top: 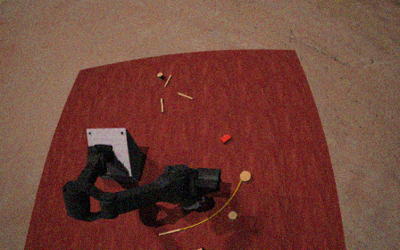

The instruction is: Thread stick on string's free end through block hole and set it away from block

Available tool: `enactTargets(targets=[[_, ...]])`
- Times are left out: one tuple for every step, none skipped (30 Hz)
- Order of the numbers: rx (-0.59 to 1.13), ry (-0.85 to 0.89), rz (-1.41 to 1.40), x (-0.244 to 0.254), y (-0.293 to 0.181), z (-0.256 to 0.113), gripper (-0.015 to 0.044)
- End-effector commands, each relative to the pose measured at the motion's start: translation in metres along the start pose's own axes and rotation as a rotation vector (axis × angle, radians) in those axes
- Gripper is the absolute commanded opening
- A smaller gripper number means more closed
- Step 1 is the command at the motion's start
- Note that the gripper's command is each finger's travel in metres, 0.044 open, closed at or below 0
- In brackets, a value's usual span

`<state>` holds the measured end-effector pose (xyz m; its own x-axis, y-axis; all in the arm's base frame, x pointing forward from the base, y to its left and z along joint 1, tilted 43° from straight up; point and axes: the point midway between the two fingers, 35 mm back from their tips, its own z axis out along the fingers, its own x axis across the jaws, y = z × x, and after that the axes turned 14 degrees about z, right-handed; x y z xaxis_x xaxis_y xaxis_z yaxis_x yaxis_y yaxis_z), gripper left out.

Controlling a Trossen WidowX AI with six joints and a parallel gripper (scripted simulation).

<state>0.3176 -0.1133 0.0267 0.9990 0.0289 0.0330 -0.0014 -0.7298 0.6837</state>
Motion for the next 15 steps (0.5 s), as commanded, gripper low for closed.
enactTargets(targets=[[0.0,0.002,0.006,0.0004,0.0006,-0.0027,0.0],[0.0,0.002,0.006,0.0005,0.0005,-0.0033,0.0],[0.0,0.002,0.006,0.0005,0.0005,-0.004,0.0],[0.0,0.001,0.006,0.0005,0.0005,-0.0046,0.0],[0.0,0.001,0.006,0.0005,0.0005,-0.0053,0.0],[0.0,0.001,0.006,0.0005,0.0005,-0.0059,0.0],[0.0,0.001,0.006,0.0005,0.0005,-0.0066,0.0],[0.0,0.001,0.006,0.0005,0.0005,-0.0072,0.0],[0.0,0.001,0.006,0.0005,0.0005,-0.0079,0.0],[0.0,0.001,0.006,0.0005,0.0005,-0.0085,0.0],[0.0,0.001,0.006,0.0005,0.0005,-0.0092,0.0],[0.0,0.001,0.006,0.0005,0.0005,-0.0099,0.0],[0.0,0.001,0.006,0.0005,0.0005,-0.0105,0.0],[0.0,0.001,0.006,0.0005,0.0005,-0.0112,0.0],[0.0,0.001,0.006,0.0005,0.0005,-0.0118,0.0]])
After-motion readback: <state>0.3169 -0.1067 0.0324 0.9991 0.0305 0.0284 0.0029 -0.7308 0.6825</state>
